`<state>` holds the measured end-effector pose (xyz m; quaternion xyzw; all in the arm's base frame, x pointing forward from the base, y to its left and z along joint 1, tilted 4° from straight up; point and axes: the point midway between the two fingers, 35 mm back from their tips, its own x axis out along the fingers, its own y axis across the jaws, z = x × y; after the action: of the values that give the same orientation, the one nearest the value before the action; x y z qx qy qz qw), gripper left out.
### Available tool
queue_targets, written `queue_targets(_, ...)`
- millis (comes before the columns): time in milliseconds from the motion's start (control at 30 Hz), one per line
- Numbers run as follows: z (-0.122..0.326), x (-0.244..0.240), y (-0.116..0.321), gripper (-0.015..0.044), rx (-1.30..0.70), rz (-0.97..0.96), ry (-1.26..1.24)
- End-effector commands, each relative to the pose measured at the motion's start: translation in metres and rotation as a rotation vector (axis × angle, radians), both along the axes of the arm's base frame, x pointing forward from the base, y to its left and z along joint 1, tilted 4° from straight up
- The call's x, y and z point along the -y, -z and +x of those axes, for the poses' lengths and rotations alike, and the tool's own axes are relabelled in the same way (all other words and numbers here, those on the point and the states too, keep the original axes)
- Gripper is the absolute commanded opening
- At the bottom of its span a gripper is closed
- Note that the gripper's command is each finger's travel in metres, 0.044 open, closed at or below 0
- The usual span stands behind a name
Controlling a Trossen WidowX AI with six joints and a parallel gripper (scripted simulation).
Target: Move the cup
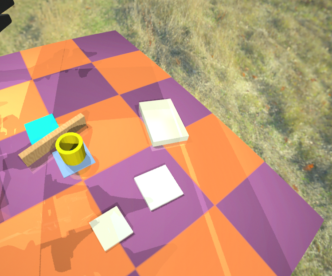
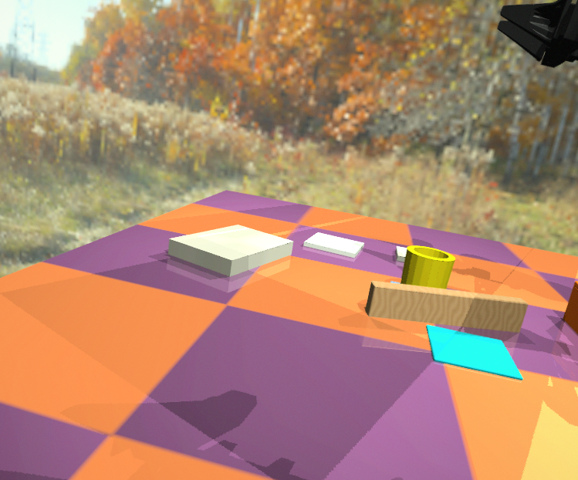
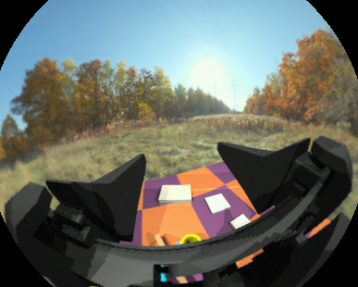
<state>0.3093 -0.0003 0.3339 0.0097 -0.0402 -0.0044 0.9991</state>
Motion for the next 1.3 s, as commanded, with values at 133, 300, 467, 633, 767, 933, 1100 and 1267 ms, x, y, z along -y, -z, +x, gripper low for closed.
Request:
queue_targets(133, 0.031, -0.001, 0.048, 0.0269, -0.272, 0.225, 0.004)
queue_targets(300, 0.053, -0.002, 0.121, 0.0166, -0.656, 0.550, 0.123)
queue_targets(467, 0.053, -0.001, 0.188, 0.0166, -1.005, 0.800, 0.346)
queue_targets(633, 0.036, 0.003, 0.238, 0.0166, -1.273, 1.029, 0.696)
queue_targets(767, 0.018, 0.001, 0.262, 0.0166, -1.393, 1.147, 0.994)
queue_targets(933, 0.017, 0.001, 0.263, 0.0166, -1.398, 1.151, 1.009)
queue_targets(1100, 0.014, 0.000, 0.263, 0.0166, -1.398, 1.151, 1.009)
queue_targets(1267, 0.015, 0.000, 0.270, 0.0166, -1.398, 1.151, 1.009)
